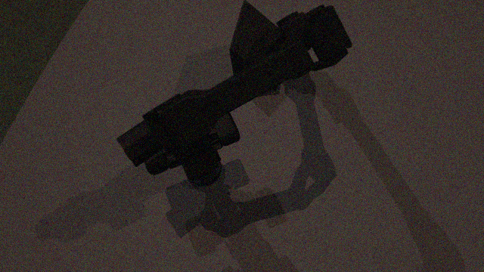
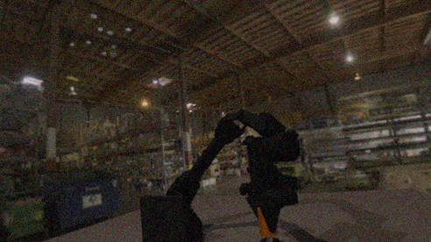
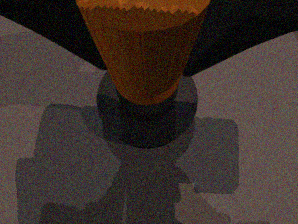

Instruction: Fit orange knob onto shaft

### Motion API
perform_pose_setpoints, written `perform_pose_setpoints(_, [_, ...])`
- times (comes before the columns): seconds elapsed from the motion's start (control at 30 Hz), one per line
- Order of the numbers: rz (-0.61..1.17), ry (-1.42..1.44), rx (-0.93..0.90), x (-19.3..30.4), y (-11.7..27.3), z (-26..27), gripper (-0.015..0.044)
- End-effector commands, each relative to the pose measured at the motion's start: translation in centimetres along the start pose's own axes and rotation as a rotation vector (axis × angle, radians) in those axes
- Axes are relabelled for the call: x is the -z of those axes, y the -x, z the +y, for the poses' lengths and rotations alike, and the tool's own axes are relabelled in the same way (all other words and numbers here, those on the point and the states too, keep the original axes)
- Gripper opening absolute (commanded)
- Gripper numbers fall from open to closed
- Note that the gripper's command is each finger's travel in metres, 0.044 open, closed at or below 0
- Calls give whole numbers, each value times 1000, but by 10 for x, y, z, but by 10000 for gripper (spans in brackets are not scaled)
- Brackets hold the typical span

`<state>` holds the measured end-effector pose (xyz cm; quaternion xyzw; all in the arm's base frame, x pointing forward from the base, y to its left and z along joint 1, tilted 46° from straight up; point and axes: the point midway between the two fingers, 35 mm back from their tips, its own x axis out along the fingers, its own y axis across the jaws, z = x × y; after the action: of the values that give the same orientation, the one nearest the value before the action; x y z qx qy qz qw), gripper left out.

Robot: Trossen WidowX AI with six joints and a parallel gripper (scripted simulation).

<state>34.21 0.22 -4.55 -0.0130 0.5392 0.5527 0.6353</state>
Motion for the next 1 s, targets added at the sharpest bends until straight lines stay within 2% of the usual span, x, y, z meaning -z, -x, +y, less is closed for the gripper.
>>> perform_pose_setpoints(0.0, [-4,-3,0,0,-1,0,0])
perform_pose_setpoints(0.6, [-4,35,0,0,-2,0,0])
perform_pose_setpoints(0.97, [-4,-45,0,1,-11,0,0])
